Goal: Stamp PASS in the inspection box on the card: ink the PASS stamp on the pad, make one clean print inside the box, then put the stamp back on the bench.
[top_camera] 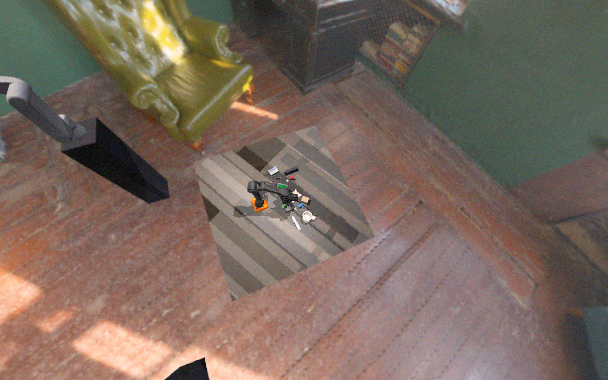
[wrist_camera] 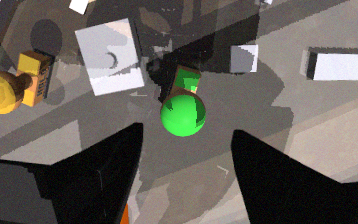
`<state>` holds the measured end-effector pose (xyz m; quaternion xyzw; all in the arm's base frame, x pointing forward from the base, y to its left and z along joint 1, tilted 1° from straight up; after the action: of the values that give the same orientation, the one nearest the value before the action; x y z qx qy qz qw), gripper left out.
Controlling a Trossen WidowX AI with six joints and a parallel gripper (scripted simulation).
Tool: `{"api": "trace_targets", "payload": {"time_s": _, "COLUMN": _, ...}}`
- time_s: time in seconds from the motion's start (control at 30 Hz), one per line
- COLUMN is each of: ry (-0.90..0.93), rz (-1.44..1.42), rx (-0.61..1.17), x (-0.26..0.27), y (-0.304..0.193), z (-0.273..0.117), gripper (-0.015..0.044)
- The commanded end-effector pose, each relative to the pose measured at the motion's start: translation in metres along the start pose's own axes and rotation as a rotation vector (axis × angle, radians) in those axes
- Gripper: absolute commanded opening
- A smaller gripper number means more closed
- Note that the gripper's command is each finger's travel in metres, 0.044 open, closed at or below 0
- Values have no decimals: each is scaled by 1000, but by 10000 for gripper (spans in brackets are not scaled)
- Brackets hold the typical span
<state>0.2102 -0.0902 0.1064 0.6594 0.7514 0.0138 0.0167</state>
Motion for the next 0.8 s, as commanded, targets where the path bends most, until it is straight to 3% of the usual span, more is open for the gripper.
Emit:
{"api": "trace_targets", "payload": {"time_s": 0.0, "ry": 9, "rz": -4, "rx": 2, "x": 1, "y": 0, "z": 9, "gripper": 224}}
{"api": "trace_targets", "payload": {"time_s": 0.77, "ry": 9, "rz": -4, "rx": 2, "x": 1, "y": 0, "z": 47, "gripper": 224}}
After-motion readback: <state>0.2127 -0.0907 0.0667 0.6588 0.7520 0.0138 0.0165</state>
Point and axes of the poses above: the point midway between the two fingers, 35 mm back from their tips, its own z axis out along the fingers, its own x axis across the jaws, y = z × x, the point moved 2 cm from there along -z, back along the fingers, and after that the axes turned 5 degrees about -z, right-handed, at the moved point
